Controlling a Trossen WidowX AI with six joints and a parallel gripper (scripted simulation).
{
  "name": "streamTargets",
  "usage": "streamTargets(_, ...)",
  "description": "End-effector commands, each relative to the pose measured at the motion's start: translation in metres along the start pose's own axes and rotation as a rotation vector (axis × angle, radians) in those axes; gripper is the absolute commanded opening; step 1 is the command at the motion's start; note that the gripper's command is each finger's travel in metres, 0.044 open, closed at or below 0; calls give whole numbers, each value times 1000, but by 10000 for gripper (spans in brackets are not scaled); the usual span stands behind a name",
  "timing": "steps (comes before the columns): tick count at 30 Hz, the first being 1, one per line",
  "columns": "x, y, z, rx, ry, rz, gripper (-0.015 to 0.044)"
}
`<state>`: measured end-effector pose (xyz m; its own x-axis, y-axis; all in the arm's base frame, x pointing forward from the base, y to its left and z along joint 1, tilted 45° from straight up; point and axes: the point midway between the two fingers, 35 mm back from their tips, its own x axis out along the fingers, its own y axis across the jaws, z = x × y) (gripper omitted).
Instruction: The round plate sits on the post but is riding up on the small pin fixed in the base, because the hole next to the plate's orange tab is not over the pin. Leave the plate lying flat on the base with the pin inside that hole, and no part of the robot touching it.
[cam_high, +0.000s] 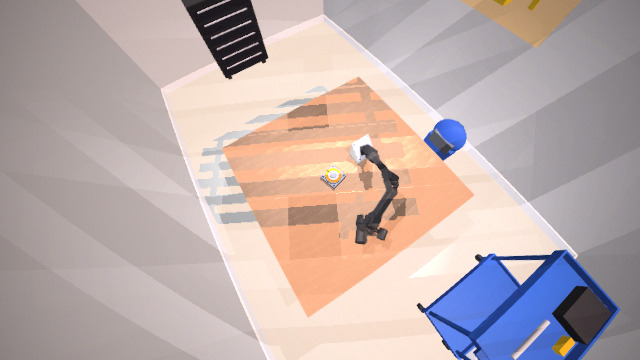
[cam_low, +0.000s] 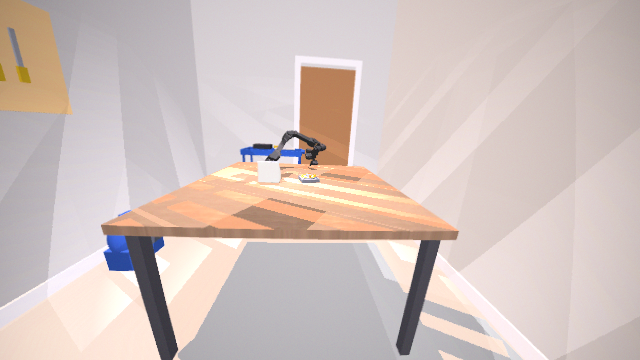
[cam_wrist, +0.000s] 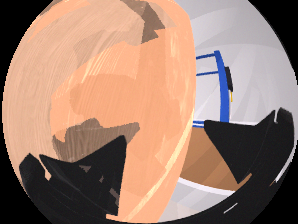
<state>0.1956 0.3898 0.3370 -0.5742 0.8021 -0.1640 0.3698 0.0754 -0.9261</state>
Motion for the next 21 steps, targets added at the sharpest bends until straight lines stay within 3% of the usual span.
streamTargets(1,-2,-4,0,-10,4,-2,374)
streamTargets(5,-16,-12,-6,10,47,20,269)
streamTargets(8,-62,47,-14,403,190,124,190)
streamTargets(11,-84,73,-14,597,267,161,111)
streamTargets(15,-144,142,7,1096,461,204,6)
streamTargets(18,-169,170,23,1318,551,203,0)
streamTargets(21,-215,215,63,1740,724,167,0)
